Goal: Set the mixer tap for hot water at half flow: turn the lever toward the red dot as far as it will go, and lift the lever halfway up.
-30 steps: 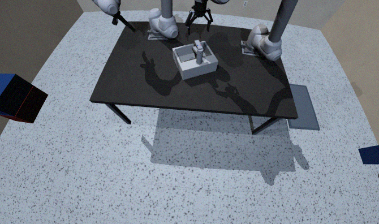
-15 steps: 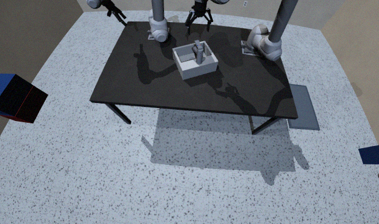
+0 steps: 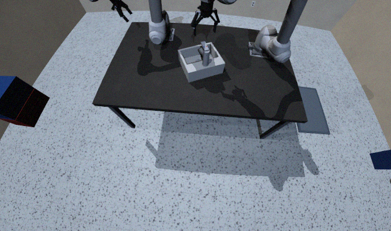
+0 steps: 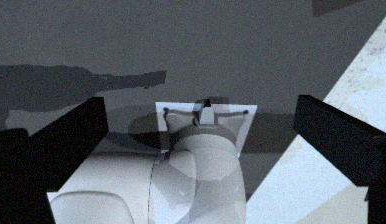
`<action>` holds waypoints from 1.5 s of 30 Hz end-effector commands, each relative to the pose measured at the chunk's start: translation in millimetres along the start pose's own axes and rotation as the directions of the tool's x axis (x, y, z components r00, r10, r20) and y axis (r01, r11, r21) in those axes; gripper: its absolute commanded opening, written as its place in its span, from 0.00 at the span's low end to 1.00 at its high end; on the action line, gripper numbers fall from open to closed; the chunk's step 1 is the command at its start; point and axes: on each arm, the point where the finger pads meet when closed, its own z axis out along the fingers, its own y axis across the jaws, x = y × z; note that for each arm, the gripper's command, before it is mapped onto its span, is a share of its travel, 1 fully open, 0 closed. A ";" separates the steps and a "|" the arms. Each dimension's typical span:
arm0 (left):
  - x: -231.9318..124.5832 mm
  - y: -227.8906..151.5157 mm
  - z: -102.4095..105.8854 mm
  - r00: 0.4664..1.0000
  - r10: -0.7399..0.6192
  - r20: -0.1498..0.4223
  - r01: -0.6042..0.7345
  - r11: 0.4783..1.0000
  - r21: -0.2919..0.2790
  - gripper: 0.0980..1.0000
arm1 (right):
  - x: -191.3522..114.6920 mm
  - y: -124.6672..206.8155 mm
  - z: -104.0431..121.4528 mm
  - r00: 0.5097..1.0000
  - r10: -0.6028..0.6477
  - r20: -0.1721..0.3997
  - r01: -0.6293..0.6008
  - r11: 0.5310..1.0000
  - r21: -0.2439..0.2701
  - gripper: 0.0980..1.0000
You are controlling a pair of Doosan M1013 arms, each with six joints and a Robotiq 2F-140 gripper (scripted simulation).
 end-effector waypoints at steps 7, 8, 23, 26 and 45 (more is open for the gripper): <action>-0.1 -0.1 -0.9 1.000 0.000 0.001 0.000 1.000 0.001 1.00 | 0.8 17.0 -1.2 0.999 0.049 -0.002 -0.048 0.999 0.024 1.00; -0.1 -0.1 -0.9 1.000 0.000 0.001 0.000 1.000 0.001 1.00 | 0.8 17.5 -1.2 0.999 0.050 -0.002 -0.050 0.998 0.024 1.00; -0.1 -0.1 -0.9 1.000 0.000 0.001 0.000 1.000 0.001 0.00 | 0.8 18.0 -1.2 0.999 0.052 -0.002 -0.052 0.998 0.025 1.00; -0.1 -0.1 -0.9 1.000 0.000 0.001 0.000 1.000 0.001 0.00 | 0.8 18.0 -1.2 0.999 0.052 -0.002 -0.052 0.998 0.025 1.00; -0.1 -0.1 -0.9 1.000 0.000 0.001 0.000 1.000 0.001 0.00 | 0.8 18.0 -1.2 0.999 0.052 -0.002 -0.052 0.998 0.025 1.00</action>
